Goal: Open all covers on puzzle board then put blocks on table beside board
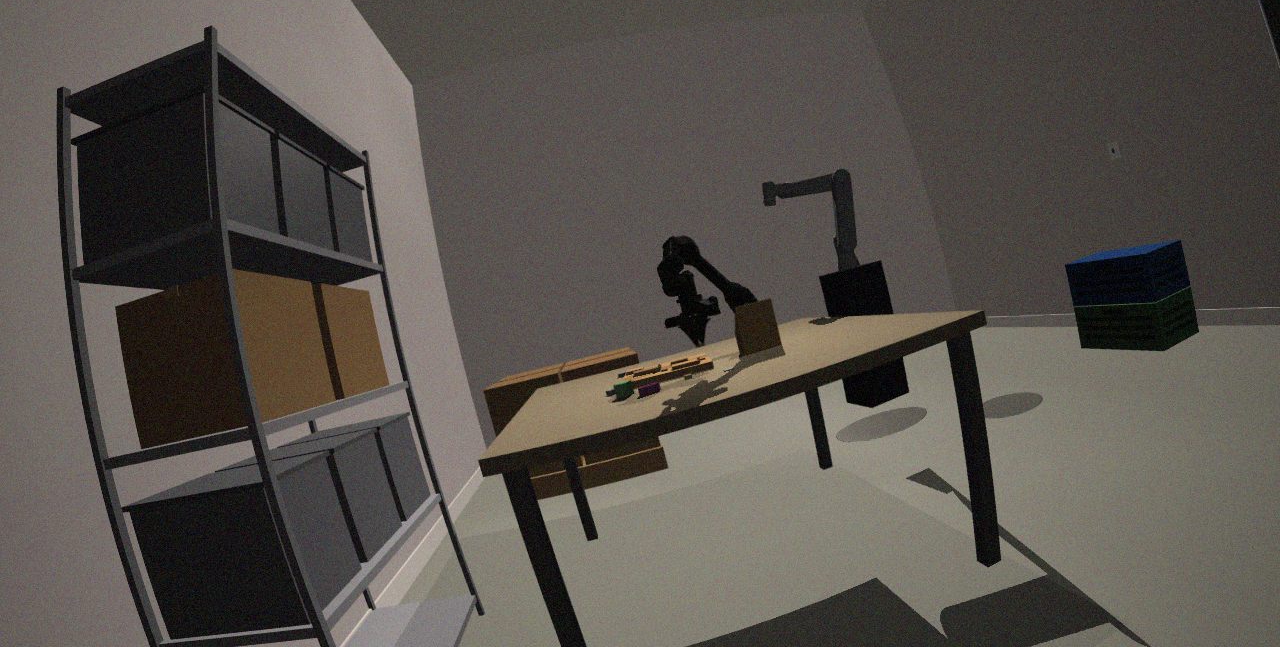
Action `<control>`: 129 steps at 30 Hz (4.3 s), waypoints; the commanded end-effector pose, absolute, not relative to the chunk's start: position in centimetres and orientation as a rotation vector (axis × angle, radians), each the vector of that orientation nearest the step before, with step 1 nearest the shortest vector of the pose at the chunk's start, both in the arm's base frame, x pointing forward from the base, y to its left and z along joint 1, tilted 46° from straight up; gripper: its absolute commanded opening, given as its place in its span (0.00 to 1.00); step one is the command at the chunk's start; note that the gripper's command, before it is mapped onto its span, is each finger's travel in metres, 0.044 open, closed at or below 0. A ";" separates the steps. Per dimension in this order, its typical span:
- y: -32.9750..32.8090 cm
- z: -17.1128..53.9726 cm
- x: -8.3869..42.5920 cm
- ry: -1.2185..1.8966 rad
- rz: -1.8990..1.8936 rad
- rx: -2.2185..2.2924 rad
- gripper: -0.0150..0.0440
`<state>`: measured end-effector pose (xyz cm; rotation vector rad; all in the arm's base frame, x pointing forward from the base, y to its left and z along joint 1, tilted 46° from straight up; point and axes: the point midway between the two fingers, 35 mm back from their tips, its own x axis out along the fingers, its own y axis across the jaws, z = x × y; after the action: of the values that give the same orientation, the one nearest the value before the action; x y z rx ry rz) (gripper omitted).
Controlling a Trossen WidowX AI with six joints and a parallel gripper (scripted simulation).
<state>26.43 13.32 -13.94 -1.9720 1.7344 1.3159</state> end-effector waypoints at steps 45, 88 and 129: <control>7.5 -19.5 25.5 1.744 1.317 -1.980 0.39; 12.6 -14.4 26.0 1.741 1.321 -1.977 1.00; 1.8 -2.7 34.6 1.812 0.644 -1.571 0.25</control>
<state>34.23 3.02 -3.78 -1.6133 1.8052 0.7204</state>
